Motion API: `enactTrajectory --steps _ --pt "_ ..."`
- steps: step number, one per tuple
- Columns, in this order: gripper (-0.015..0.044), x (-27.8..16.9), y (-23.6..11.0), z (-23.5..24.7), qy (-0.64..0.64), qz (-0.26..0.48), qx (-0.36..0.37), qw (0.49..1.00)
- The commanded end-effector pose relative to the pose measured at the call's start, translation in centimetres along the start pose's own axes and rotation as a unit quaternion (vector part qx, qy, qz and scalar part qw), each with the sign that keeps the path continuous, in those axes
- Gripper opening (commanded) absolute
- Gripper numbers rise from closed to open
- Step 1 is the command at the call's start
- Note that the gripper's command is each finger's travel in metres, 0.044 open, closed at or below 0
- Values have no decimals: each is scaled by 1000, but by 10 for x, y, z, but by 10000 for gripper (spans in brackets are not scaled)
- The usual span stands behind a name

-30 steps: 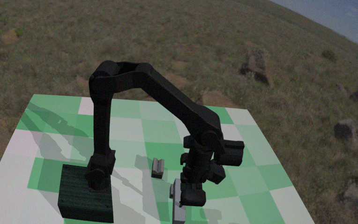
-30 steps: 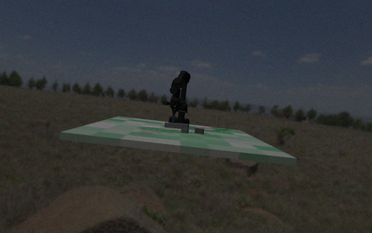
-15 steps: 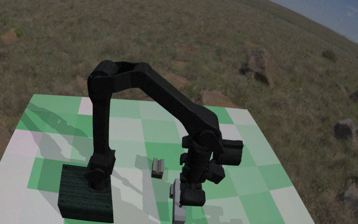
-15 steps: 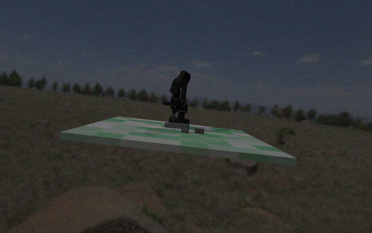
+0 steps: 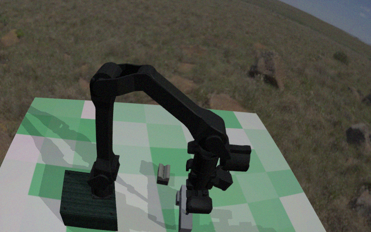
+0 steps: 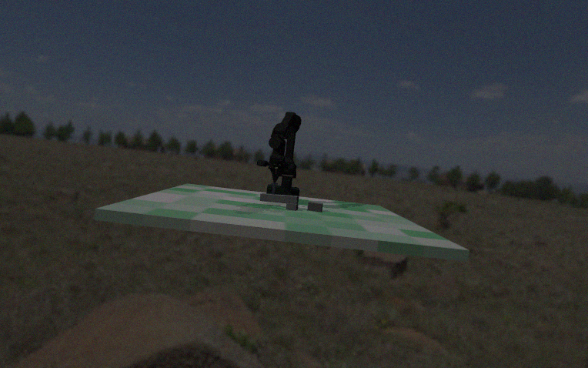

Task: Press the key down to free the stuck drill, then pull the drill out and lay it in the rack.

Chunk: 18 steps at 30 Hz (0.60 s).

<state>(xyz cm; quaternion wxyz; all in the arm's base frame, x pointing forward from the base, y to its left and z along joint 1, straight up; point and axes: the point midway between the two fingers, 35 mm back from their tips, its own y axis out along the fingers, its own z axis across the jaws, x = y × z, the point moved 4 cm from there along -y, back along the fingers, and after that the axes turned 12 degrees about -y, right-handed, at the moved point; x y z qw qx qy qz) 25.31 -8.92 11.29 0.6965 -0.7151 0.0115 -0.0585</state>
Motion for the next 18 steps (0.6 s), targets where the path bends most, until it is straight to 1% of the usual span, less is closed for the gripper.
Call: enactTrajectory --steps 1,18 --pt "0 -4 21 3 0 21 8 1000" --pt "0 -3 30 4 0 21 8 1000"
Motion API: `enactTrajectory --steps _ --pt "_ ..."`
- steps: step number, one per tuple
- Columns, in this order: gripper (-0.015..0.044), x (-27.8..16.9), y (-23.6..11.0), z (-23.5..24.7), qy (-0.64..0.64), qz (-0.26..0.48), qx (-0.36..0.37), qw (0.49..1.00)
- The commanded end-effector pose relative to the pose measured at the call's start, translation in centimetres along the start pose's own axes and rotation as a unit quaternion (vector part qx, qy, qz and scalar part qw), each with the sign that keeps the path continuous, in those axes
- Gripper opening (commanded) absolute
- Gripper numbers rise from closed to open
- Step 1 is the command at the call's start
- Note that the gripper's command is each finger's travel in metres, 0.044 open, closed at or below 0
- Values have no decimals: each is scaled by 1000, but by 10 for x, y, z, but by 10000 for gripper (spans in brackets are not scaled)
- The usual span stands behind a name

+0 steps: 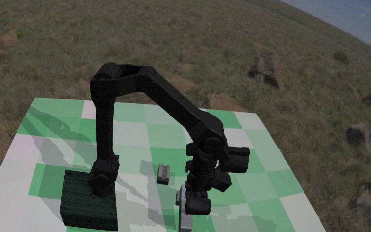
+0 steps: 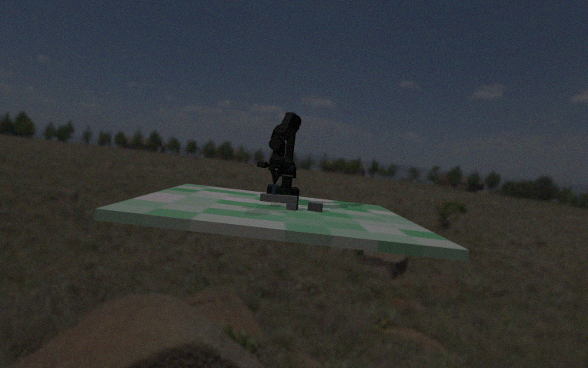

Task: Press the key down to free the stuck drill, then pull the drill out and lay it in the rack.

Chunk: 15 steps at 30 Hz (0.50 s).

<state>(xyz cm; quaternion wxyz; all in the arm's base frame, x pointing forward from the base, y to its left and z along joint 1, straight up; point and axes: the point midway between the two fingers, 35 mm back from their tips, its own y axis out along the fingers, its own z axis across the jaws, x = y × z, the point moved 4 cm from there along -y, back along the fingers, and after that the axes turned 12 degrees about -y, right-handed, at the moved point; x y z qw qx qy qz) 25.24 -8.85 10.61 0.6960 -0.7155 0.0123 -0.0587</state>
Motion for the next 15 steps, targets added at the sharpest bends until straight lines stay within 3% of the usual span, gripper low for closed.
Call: enactTrajectory --steps 1,2,5,12,15 --pt "0 -2 24 3 0 21 9 1000" --pt "0 -1 24 3 0 21 9 1000" --pt "79 2 12 2 0 21 9 1000" --pt "262 7 -56 -2 0 21 9 1000" --pt "341 8 -48 0 -9 17 6 1000"
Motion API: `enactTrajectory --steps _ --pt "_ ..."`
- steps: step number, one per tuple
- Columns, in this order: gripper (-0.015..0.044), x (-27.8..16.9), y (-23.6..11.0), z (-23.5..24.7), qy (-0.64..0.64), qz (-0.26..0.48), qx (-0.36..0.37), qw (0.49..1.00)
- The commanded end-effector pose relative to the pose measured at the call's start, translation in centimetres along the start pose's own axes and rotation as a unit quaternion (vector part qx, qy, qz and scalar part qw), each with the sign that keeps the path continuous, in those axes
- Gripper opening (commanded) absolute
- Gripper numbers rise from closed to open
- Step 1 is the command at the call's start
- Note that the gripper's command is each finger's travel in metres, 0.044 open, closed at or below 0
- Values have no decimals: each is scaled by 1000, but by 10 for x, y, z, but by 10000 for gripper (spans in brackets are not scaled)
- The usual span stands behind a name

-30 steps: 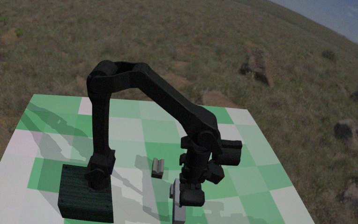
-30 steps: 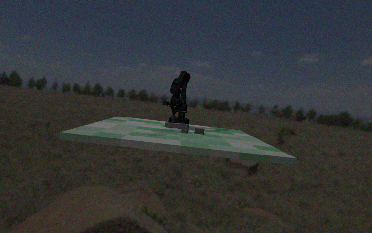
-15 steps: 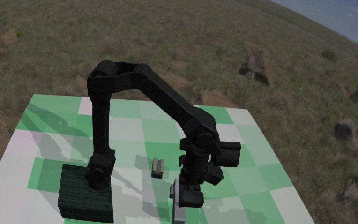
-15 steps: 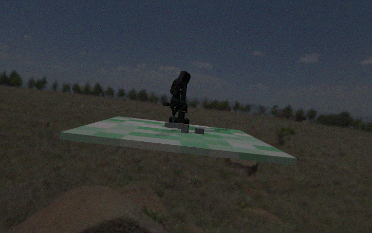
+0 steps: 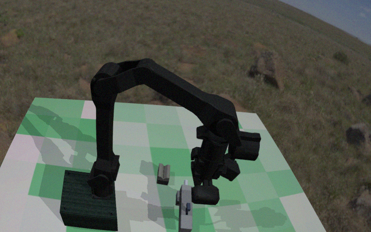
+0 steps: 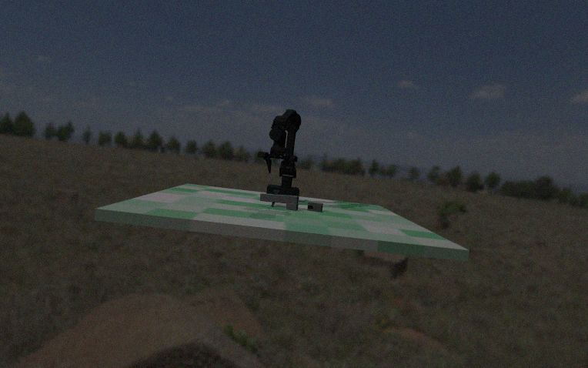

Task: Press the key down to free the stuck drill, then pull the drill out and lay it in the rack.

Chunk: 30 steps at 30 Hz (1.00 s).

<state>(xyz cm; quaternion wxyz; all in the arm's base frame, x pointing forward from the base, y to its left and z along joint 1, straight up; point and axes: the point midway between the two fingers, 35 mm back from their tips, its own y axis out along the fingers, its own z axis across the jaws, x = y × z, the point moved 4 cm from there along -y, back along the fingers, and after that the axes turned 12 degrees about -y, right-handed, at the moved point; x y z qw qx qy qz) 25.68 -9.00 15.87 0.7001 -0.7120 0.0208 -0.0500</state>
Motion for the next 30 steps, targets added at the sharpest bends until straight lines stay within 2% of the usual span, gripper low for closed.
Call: enactTrajectory --steps 1,4,6,8,11,13,30 --pt "367 4 7 7 -40 5 2 999" --pt "440 20 27 42 -223 4 5 975" --pt "440 27 41 69 -351 2 7 936" --pt "440 32 56 98 -472 1 10 881" --pt "440 31 78 141 -638 -2 12 770" --pt "440 29 87 160 -700 -3 13 714" --pt "440 29 90 162 -707 -3 13 707"
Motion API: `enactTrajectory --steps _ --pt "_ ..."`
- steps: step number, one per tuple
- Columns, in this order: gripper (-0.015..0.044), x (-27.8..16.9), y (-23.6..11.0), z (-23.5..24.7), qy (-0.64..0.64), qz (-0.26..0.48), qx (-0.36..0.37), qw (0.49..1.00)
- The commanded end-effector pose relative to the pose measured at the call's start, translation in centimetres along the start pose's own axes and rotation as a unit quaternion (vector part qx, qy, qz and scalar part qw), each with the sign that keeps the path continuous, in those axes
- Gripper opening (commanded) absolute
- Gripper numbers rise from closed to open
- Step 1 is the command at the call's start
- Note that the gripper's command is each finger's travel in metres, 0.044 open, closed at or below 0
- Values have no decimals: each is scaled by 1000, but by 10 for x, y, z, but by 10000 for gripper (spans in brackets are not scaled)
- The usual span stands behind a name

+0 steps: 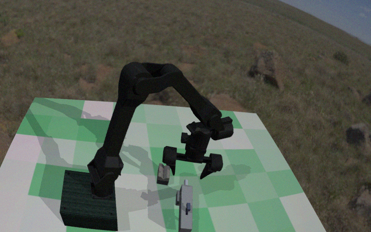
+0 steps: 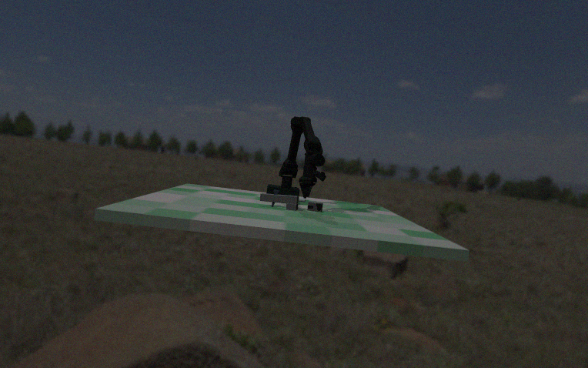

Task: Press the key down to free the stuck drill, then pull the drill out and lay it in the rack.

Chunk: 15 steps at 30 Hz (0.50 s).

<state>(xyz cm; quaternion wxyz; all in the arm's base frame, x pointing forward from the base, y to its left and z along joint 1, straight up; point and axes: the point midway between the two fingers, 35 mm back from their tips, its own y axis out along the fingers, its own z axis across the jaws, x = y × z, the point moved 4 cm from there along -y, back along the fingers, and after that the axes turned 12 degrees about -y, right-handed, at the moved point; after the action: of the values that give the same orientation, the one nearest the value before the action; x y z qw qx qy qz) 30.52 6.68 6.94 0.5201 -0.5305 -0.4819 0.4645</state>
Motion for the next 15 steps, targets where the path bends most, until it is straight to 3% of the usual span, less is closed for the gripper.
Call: enactTrajectory --steps 1,15 --pt "440 -1 2 0 -2 0 0 1000" --pt "440 -6 25 1 -2 0 0 1000"
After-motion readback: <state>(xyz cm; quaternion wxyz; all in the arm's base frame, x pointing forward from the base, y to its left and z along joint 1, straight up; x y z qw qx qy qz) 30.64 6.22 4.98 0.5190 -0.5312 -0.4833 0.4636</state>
